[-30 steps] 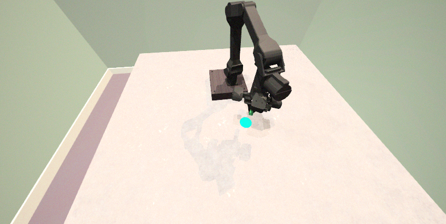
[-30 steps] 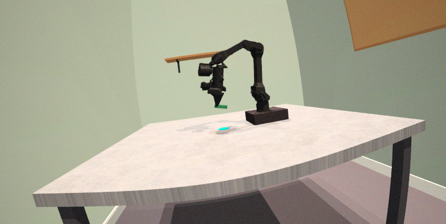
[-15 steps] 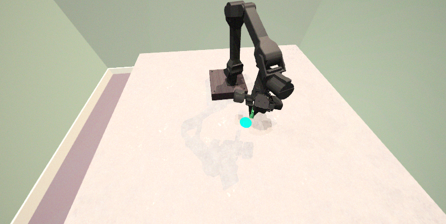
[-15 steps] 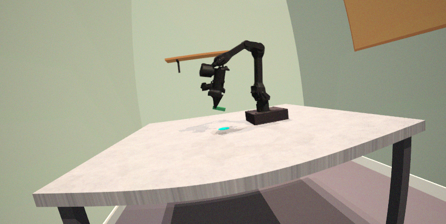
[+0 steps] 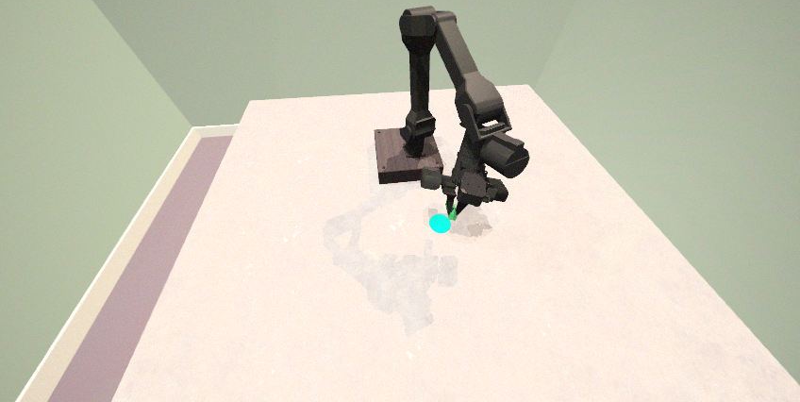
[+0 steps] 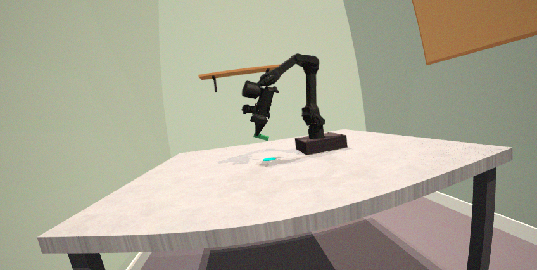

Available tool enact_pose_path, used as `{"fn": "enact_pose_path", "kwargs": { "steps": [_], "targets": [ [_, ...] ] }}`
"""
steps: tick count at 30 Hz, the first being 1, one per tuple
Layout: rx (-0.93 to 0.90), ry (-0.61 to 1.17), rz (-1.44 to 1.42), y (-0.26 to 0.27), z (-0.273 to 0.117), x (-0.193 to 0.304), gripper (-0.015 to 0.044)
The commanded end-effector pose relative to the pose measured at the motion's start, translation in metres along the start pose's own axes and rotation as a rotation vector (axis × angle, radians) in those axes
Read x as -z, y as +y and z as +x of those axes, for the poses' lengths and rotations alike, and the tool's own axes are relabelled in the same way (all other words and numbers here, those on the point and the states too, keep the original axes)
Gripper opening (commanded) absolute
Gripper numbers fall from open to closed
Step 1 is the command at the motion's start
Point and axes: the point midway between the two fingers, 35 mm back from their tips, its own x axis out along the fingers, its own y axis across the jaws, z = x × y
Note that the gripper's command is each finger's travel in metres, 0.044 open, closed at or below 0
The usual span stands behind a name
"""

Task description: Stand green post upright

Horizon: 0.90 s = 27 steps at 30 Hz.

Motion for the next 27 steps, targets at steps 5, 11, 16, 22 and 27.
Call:
{"fn": "enact_pose_path", "kwargs": {
  "steps": [5,11,16,22,27],
  "targets": [
    [0.009,-0.060,-0.022,0.003,0.001,-0.002,0.0023],
    [0.016,-0.102,-0.033,0.005,0.003,-0.003,0.0023],
    [0.021,-0.137,-0.041,0.007,0.004,-0.003,0.0023],
    [0.027,-0.179,-0.050,0.010,0.005,-0.004,0.0023],
    [0.032,-0.214,-0.057,0.012,0.005,-0.005,0.0023]
  ]
}}
